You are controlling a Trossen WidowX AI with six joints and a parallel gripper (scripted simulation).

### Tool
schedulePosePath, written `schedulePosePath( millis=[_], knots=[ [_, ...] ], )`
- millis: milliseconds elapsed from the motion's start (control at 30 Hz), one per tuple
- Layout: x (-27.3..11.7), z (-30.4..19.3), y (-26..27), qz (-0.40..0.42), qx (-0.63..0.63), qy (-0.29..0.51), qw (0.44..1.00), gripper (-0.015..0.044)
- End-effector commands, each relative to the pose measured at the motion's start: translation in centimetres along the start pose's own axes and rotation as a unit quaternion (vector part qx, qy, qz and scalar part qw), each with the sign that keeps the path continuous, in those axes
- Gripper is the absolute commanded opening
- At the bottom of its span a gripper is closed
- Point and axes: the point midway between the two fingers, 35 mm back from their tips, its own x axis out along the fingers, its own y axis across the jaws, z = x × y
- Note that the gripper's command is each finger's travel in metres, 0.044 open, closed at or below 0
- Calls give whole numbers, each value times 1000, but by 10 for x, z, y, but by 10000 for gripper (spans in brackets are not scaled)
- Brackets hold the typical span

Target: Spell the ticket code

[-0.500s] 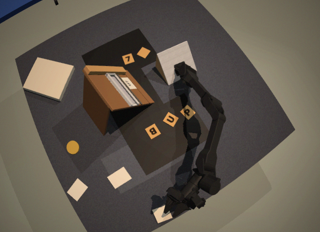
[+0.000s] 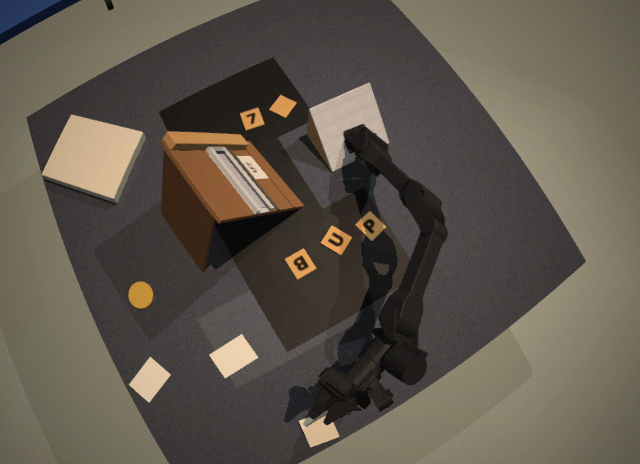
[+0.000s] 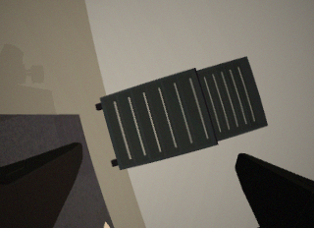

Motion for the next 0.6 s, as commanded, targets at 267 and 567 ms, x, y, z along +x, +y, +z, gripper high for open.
schedulePosePath(
  millis=[267,567],
  knots=[
    [-10,-38,-38,-9,-140,32,990,440],
    [-18,-81,-70,-10,-235,72,969,440]
  ],
)
